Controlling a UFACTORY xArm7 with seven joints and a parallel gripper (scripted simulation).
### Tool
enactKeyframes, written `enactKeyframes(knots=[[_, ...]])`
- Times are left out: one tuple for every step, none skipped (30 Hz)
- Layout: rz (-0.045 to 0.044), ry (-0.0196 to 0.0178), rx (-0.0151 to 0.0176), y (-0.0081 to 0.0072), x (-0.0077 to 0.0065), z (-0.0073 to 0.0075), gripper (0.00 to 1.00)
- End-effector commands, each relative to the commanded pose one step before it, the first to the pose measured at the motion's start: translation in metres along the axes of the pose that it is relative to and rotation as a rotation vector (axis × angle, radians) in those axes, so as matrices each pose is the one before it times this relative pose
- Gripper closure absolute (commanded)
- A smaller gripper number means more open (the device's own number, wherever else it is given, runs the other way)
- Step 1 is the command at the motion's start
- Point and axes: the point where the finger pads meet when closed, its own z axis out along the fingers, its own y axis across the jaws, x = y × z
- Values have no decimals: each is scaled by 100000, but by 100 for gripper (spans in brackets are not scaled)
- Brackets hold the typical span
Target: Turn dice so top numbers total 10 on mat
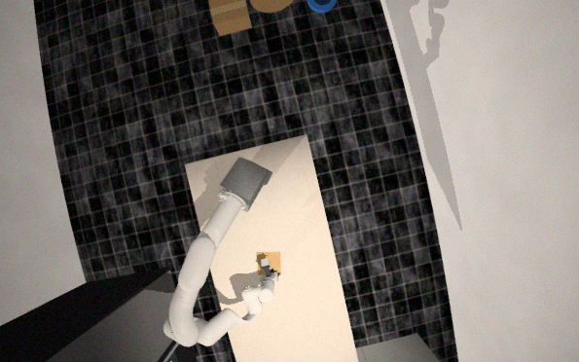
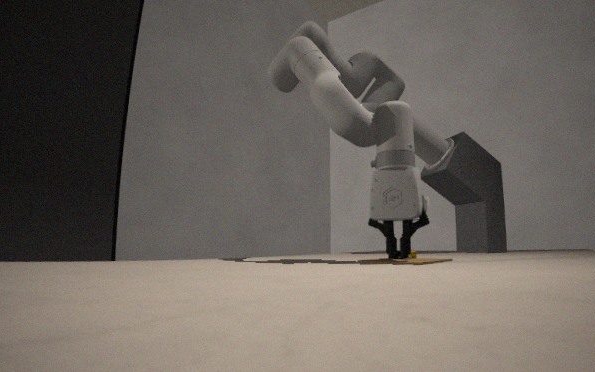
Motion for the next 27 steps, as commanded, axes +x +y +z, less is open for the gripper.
enactKeyframes(knots=[[-44,-210,-251,120,-89,-98,89],[0,0,0,0,0,1,89],[0,0,0,0,0,4,89],[0,0,0,0,0,7,89],[0,0,0,0,0,10,89],[0,0,0,0,0,13,89],[0,0,0,0,0,17,89],[0,0,0,0,0,20,89],[0,0,0,0,0,22,89],[0,0,0,0,0,24,89],[0,0,0,0,0,26,89],[0,0,0,0,0,26,89],[0,0,0,0,0,26,89],[0,0,0,0,0,26,89],[0,0,0,0,0,0,89],[0,0,0,0,0,0,89],[0,0,0,0,0,24,89],[0,0,0,0,0,22,89],[0,0,0,0,0,20,89],[0,0,0,0,0,17,89],[0,0,0,0,0,13,89],[0,0,0,0,0,10,89],[0,0,0,0,0,7,89],[0,0,0,0,0,4,89],[0,0,0,0,0,2,89],[0,0,0,0,0,0,89],[0,0,0,0,0,0,89]])
